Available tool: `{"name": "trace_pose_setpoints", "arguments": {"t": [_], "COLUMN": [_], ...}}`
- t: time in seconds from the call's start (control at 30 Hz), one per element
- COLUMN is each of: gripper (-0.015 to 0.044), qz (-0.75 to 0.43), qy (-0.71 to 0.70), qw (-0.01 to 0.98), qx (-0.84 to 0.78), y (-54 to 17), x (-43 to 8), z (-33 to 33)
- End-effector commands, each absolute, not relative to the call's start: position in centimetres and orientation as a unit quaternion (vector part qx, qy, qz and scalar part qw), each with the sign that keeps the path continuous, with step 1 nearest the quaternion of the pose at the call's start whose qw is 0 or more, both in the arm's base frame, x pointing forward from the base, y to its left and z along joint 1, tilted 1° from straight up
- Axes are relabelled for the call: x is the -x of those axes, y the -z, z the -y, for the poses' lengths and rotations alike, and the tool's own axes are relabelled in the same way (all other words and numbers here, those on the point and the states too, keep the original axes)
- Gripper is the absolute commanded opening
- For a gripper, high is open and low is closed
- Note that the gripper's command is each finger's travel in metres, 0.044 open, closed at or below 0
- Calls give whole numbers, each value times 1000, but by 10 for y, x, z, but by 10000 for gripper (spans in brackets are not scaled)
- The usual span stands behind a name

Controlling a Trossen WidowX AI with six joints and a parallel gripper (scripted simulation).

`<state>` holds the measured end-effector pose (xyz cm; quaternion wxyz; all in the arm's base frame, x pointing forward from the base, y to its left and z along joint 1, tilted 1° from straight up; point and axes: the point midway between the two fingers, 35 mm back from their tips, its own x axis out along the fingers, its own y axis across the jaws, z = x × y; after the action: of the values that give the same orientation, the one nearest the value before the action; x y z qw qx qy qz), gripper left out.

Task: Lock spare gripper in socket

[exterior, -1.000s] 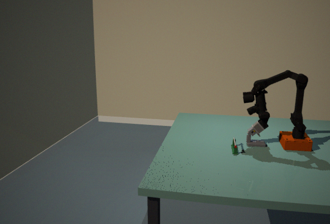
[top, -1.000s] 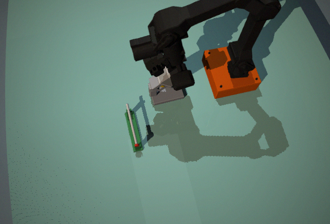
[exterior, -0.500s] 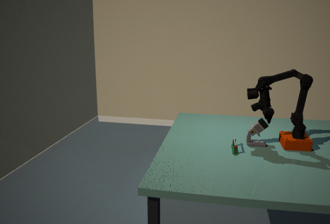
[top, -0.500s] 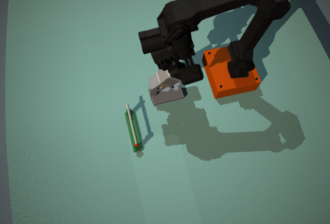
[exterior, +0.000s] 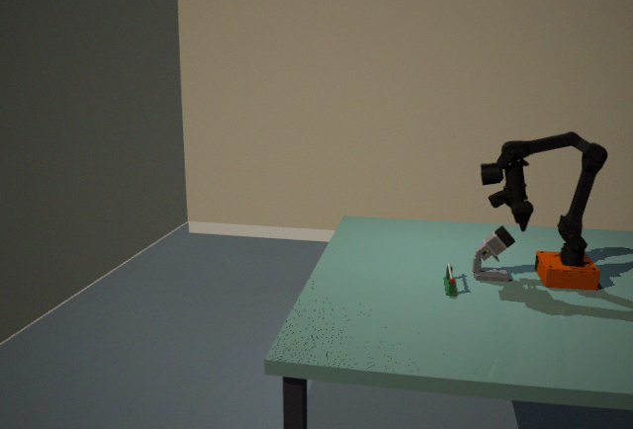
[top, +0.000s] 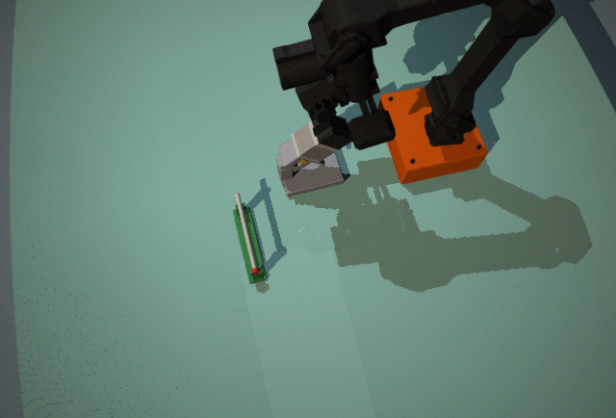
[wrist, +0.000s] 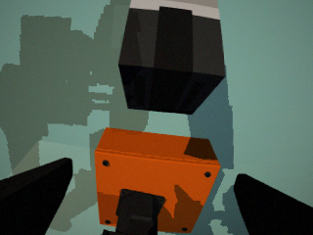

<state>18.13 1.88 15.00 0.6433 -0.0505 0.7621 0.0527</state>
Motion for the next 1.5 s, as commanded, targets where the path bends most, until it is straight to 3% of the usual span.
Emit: {"name": "trace_pose_setpoints", "arguments": {"t": [0.0, 0.9, 1.23, 1.47], "gripper": [440, 440, 180, 180], "qz": [-761, -705, -704, -708], "qy": [-53, -54, -57, -56], "qw": [645, 706, 707, 702], "qx": [51, 49, 46, 45], "y": [-157, -192, -197, -200], "x": [-182, -171, -171, -164], "z": [-19, -18, -98, -143]}}
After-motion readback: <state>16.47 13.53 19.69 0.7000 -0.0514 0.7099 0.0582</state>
